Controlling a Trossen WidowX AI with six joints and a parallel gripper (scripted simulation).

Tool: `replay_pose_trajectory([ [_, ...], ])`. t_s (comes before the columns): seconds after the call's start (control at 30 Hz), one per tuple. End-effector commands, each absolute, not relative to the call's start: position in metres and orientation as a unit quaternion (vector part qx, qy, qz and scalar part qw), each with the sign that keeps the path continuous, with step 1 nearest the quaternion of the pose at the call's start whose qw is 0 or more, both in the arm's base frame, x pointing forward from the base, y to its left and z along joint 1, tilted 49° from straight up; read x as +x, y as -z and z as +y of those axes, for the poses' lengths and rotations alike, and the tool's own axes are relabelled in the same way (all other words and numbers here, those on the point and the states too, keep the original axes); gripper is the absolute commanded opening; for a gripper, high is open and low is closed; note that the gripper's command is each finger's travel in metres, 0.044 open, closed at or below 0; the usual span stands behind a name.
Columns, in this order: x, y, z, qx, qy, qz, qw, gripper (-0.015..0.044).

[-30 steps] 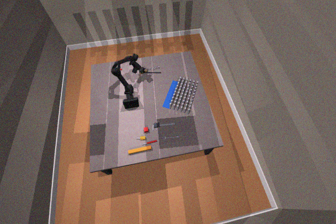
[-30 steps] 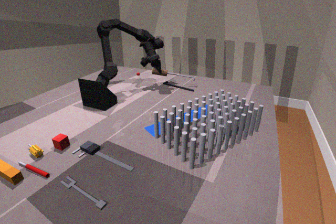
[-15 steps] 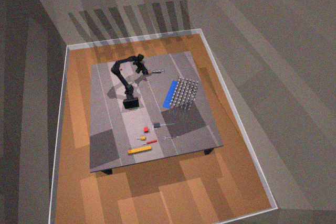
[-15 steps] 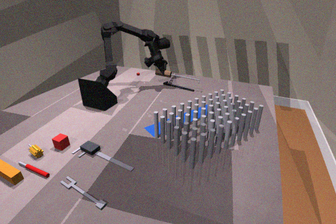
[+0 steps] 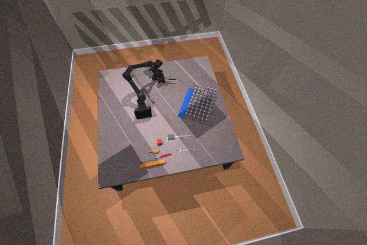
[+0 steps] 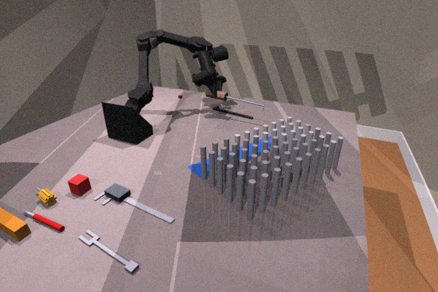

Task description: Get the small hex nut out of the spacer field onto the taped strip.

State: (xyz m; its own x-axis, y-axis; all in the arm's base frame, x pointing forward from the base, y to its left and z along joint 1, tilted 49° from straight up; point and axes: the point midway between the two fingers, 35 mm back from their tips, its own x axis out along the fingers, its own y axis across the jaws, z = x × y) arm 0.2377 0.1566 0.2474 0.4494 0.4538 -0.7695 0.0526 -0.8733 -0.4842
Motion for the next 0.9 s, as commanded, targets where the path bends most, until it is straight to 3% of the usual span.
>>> replay_pose_trajectory([
  [0.0, 0.247, -0.244, 0.147, -0.819, -0.511, -0.134, 0.224, 0.0000],
  [0.87, 0.297, -0.221, 0.063, -0.747, -0.533, -0.030, 0.397, 0.0000],
])
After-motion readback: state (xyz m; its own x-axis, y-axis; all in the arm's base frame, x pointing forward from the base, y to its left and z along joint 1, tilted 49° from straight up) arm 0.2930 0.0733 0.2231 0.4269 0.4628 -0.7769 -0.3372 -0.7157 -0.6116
